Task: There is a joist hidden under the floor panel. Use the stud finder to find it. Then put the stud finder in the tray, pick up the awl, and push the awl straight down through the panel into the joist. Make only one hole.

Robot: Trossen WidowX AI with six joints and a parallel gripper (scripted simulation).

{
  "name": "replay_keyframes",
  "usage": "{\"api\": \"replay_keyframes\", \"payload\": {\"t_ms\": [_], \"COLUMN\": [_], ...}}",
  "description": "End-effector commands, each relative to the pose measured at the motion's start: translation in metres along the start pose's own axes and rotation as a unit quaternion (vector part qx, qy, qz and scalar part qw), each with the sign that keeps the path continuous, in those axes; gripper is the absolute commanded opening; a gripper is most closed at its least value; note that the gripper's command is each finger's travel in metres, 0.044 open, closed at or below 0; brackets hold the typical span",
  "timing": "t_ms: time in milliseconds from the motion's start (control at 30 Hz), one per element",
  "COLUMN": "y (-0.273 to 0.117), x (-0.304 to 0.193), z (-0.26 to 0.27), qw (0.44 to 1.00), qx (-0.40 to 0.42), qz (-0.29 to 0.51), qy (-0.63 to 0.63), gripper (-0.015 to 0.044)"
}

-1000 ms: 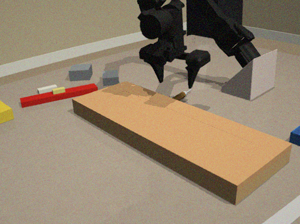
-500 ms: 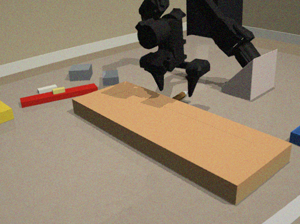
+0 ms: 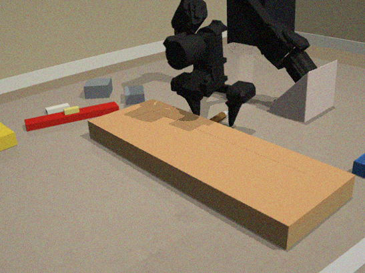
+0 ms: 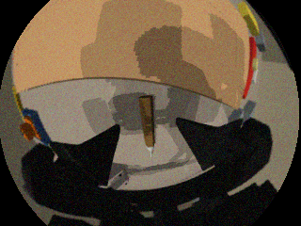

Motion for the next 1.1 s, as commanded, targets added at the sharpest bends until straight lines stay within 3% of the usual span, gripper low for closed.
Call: {"api": "replay_keyframes", "payload": {"t_ms": [0, 400, 700, 1067], "y": [0.002, 0.002, -0.006, -0.066], "x": [-0.001, -0.001, 0.001, 0.002], "z": [0.000, 0.000, 0.001, 0.003], "qw": [1.000, 1.000, 1.000, 1.000], "qx": [-0.003, -0.003, 0.000, 0.008], "qz": [0.001, 0.001, 0.000, 0.000], "qy": [-0.004, -0.004, -0.004, -0.006], "gripper": [0.0361, 0.0046, 0.0000, 0.0000]}}
Point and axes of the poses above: the point midway between the two fingers, 35 mm back from their tips, its own y axis out along the fingers, its own z axis across the jaws, x = y × z, the point moved 8 cm from there along -y, back along the fingers, and after that the axes turned 13 degrees about y, right-handed, at the moved point
